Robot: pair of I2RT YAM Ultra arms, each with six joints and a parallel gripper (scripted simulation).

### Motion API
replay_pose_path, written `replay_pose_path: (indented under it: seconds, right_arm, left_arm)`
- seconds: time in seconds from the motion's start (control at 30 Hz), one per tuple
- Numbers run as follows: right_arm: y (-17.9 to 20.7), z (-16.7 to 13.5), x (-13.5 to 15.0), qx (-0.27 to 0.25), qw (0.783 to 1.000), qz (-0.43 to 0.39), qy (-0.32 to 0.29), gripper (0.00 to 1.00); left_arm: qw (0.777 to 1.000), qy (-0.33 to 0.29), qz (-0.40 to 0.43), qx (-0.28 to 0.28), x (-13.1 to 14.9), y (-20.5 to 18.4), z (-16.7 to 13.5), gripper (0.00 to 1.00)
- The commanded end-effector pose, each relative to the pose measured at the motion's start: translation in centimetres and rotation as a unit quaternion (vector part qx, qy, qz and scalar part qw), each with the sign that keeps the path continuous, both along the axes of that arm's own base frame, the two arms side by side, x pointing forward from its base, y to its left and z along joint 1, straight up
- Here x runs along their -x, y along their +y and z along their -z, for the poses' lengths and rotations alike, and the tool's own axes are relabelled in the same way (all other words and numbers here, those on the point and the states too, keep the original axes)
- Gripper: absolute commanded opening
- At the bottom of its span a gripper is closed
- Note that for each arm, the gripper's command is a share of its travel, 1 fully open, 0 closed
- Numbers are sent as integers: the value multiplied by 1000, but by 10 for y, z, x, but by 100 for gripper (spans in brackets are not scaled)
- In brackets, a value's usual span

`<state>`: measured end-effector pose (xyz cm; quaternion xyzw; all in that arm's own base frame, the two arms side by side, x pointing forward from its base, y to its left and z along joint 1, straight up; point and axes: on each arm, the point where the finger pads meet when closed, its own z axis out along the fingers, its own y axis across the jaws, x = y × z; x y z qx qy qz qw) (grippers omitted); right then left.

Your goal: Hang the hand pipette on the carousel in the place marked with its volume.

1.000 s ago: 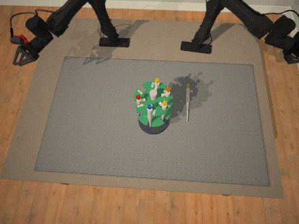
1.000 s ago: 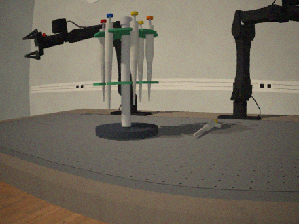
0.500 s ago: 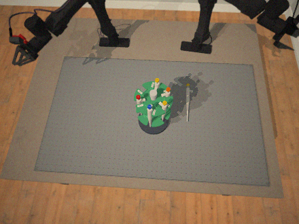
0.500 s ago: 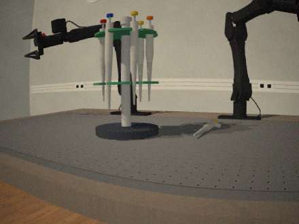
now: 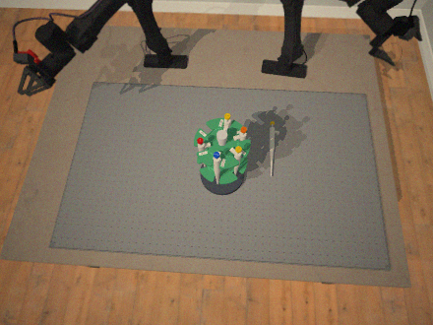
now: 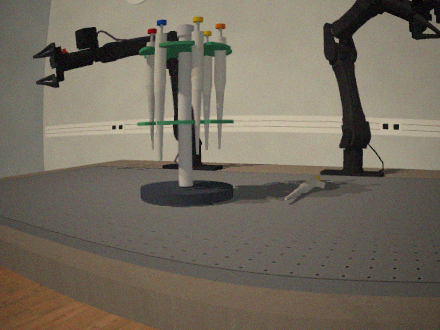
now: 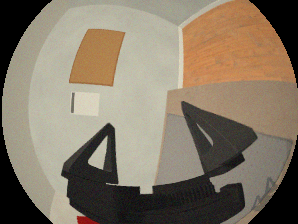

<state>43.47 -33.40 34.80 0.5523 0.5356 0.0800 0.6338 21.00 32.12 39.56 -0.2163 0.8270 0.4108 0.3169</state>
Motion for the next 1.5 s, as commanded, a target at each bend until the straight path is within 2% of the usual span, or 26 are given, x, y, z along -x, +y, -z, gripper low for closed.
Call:
replay_pose_path:
  seconds: [0.0, 0.33, 0.43, 0.5, 0.57, 0.73, 0.77, 0.8, 0.83, 0.9, 0.97, 1.0, 1.07, 1.13, 1.27, 1.47]
  right_arm:
    - [0, -16, 2, 12, 1000, -3, -6, 100]
    - [0, -16, 2, 12, 1000, -3, -6, 100]
    - [0, -16, 2, 12, 1000, -3, -6, 100]
    - [0, -16, 2, 12, 1000, -3, -6, 100]
    - [0, -16, 2, 12, 1000, -3, -6, 100]
    - [0, -16, 2, 12, 1000, -3, -6, 100]
    - [0, -16, 2, 12, 1000, -3, -6, 100]
    - [0, -16, 2, 12, 1000, -3, -6, 100]
    - [0, -16, 2, 12, 1000, -3, -6, 100]
    - [0, -16, 2, 12, 1000, -3, -6, 100]
    - [0, -16, 2, 12, 1000, -3, -6, 100]
    - [0, -16, 2, 12, 1000, -3, -6, 100]
    - [0, -16, 2, 12, 1000, -3, -6, 100]
    - [0, -16, 2, 12, 1000, -3, -6, 100]
    - [0, -16, 2, 12, 1000, -3, -6, 100]
    - [0, -16, 2, 12, 1000, -3, -6, 100]
  left_arm:
    - [999, -28, 4, 42, 10, -27, -7, 100]
    - [985, -82, -18, 153, 43, -87, 5, 100]
    - [983, -84, -10, 161, 44, -101, 8, 100]
    - [976, -99, -28, 193, 55, -111, 11, 100]
    - [976, -99, -28, 193, 55, -111, 11, 100]
    - [962, -118, -42, 241, 71, -143, 18, 100]
    - [960, -102, -38, 257, 70, -152, 33, 100]
    - [960, -102, -38, 257, 70, -152, 33, 100]
    - [957, -123, -46, 257, 76, -156, 21, 100]
    - [949, -133, -57, 281, 83, -168, 24, 100]
    - [950, -135, -46, 278, 83, -177, 24, 100]
    - [951, -130, -28, 281, 78, -181, 24, 100]
    - [945, -88, -7, 314, 61, -181, 49, 100]
    - [945, -88, -7, 314, 61, -181, 49, 100]
    - [944, -61, 67, 316, 30, -177, 60, 100]
    - [929, -25, 169, 327, -6, -177, 84, 100]
